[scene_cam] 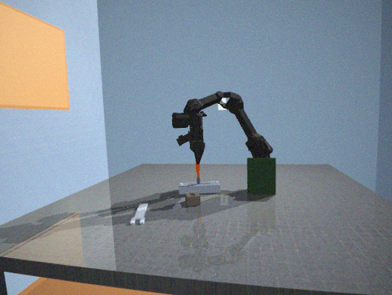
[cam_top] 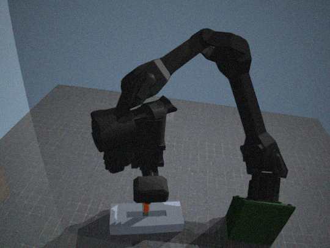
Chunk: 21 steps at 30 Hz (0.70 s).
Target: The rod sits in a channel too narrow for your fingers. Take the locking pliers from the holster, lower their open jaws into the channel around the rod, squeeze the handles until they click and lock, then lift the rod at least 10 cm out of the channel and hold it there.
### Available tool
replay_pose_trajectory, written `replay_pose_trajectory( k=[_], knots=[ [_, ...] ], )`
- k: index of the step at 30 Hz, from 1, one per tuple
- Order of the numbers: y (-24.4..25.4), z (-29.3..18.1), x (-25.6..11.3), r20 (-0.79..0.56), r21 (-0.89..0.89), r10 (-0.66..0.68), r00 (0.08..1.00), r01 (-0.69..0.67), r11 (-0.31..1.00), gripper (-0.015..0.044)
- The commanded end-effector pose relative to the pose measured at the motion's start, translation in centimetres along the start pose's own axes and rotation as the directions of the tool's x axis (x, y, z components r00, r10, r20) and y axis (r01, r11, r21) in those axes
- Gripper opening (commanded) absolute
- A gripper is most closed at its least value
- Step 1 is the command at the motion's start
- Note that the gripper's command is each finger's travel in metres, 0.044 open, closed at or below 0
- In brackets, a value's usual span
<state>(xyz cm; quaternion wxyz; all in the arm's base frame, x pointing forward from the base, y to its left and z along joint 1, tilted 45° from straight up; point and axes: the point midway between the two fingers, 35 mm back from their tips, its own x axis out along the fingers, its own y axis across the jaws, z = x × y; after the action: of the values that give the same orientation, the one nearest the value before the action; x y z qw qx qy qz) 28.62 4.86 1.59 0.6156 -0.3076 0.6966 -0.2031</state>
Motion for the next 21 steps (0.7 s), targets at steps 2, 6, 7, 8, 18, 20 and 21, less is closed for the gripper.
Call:
replay_pose_trajectory(
  k=[2,6,7,8,18,20,21],
  knots=[
    [0.0,0.0,0.4,0.004,-0.007,-0.003,1.0,0.003,1.0,0.0318],
    [0.0,-0.1,0.8,0.004,-0.006,-0.003,1.0,0.003,1.0,0.0318],
    [0.0,-0.1,0.9,0.004,-0.006,-0.003,1.0,0.003,1.0,0.0318],
    [0.0,-0.1,1.0,0.004,-0.006,-0.003,1.0,0.003,1.0,0.0318],
    [-0.1,-0.1,2.0,0.004,-0.006,-0.004,1.0,0.004,1.0,0.0318],
    [-0.1,-0.1,2.2,0.004,-0.006,-0.004,1.0,0.004,1.0,0.0318],
    [-0.1,-0.1,2.3,0.004,-0.006,-0.004,1.0,0.004,1.0,0.0318]
  ],
)
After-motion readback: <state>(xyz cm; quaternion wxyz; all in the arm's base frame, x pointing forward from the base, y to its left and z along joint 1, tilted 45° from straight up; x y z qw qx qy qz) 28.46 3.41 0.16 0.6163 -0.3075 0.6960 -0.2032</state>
